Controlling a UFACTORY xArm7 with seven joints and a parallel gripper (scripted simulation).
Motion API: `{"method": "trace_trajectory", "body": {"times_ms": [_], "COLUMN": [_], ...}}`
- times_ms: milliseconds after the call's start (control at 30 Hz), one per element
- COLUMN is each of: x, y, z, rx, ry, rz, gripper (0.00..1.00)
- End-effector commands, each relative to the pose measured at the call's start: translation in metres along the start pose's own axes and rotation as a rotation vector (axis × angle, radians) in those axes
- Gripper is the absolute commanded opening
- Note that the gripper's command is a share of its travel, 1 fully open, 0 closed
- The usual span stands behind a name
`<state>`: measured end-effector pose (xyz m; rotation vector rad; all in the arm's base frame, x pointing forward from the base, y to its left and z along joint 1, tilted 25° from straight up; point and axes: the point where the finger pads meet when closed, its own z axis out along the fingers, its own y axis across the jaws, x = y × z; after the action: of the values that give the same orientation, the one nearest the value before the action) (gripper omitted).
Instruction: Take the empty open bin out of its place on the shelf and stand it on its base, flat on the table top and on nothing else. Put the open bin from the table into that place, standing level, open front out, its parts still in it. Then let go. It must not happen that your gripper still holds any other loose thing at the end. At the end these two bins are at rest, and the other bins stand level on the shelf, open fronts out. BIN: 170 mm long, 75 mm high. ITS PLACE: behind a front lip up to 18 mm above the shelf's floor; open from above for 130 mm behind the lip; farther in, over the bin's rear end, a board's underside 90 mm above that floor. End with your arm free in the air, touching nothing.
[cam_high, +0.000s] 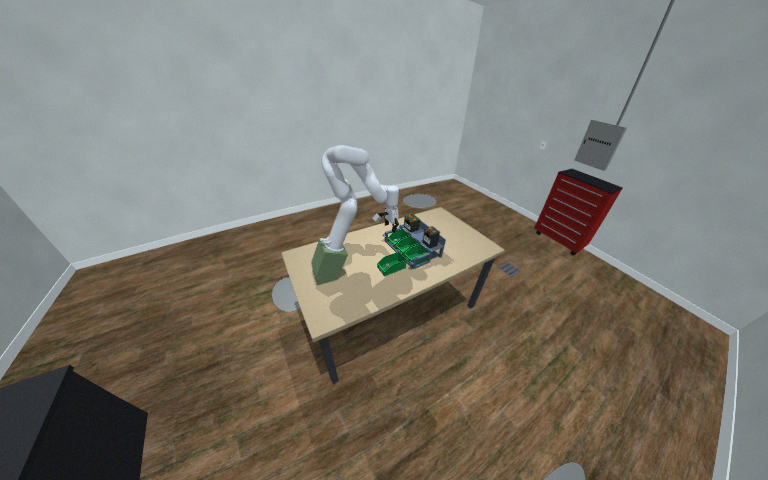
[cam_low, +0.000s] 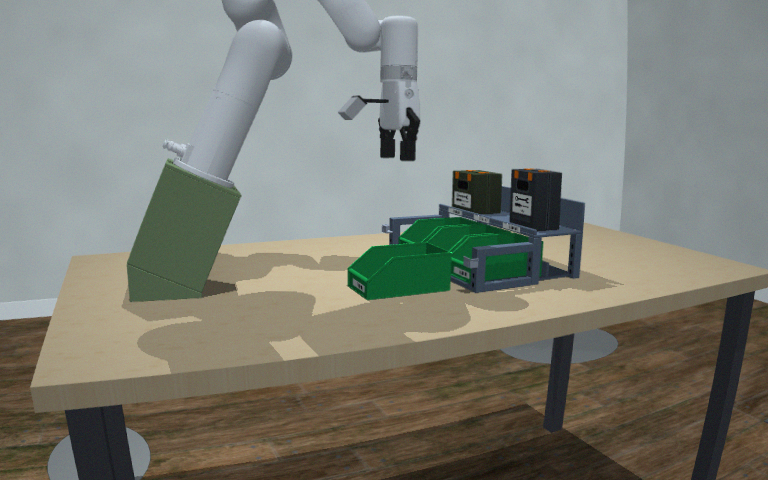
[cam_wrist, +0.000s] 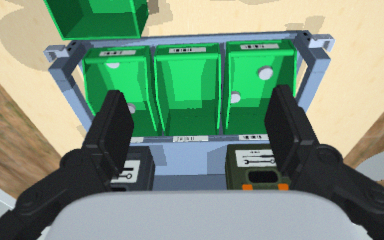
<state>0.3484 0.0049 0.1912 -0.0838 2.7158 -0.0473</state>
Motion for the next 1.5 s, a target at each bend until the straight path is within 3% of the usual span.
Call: {"method": "trace_trajectory", "body": {"times_ms": [0, 300, 333, 1467], "x": [-0.0013, -0.0013, -0.0013, -0.0013], "y": [0.0, 0.0, 0.0, 0.0], "z": [-0.0009, -0.0009, -0.0009, -0.0008], "rx": [0.0, 0.0, 0.0, 0.0], "ry": [-0.003, -0.003, -0.003, -0.003], "rz": [0.0, 0.0, 0.0, 0.0], "gripper": [1.0, 1.0, 0.0, 0.0]}}
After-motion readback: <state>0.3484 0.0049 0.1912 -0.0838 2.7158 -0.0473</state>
